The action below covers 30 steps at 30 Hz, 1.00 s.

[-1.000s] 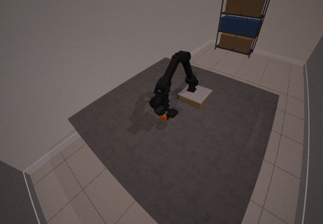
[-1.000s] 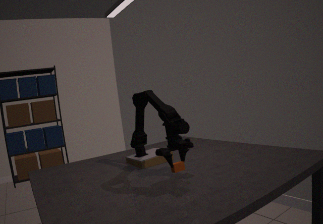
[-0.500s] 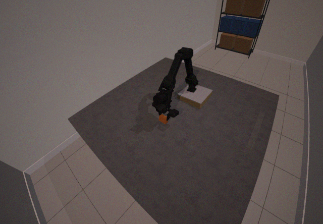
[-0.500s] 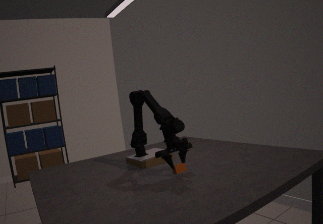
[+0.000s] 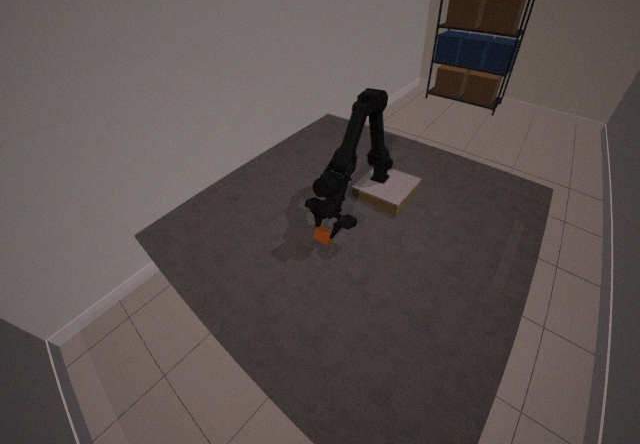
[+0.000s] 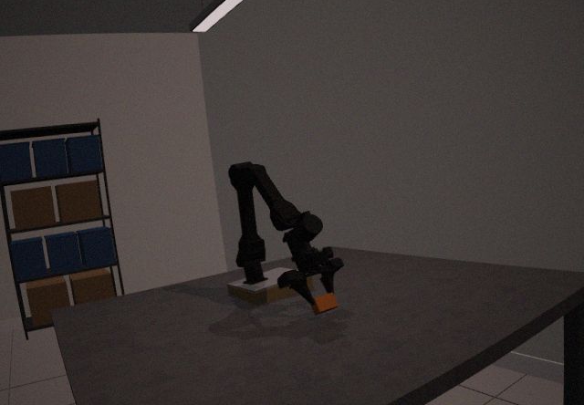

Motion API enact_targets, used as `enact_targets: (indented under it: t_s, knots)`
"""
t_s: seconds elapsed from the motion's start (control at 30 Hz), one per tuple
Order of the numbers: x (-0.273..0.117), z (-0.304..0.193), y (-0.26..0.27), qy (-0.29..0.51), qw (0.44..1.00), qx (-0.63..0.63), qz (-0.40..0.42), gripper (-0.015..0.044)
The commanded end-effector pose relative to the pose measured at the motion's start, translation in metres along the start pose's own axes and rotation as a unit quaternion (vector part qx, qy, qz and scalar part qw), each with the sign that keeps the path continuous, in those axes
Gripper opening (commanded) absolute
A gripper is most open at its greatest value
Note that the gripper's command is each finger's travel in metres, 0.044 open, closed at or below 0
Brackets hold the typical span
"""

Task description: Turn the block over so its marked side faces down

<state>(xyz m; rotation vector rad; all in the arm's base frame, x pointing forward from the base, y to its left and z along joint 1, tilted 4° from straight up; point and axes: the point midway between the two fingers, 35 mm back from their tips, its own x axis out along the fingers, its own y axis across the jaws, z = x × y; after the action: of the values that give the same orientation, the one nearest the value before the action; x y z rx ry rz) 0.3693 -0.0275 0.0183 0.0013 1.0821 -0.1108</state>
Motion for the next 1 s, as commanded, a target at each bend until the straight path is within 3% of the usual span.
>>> enact_targets:
  t_s: [0.0,0.2,0.97]
  knots:
    - [-0.004,0.0,-0.001,-0.023,1.0,-0.003,-0.003,0.0]
    - [0.001,0.0,-0.001,-0.034,0.999,-0.003,-0.002,0.0]
    - [0.039,-0.007,0.001,-0.197,0.98,-0.003,0.0,0.0]
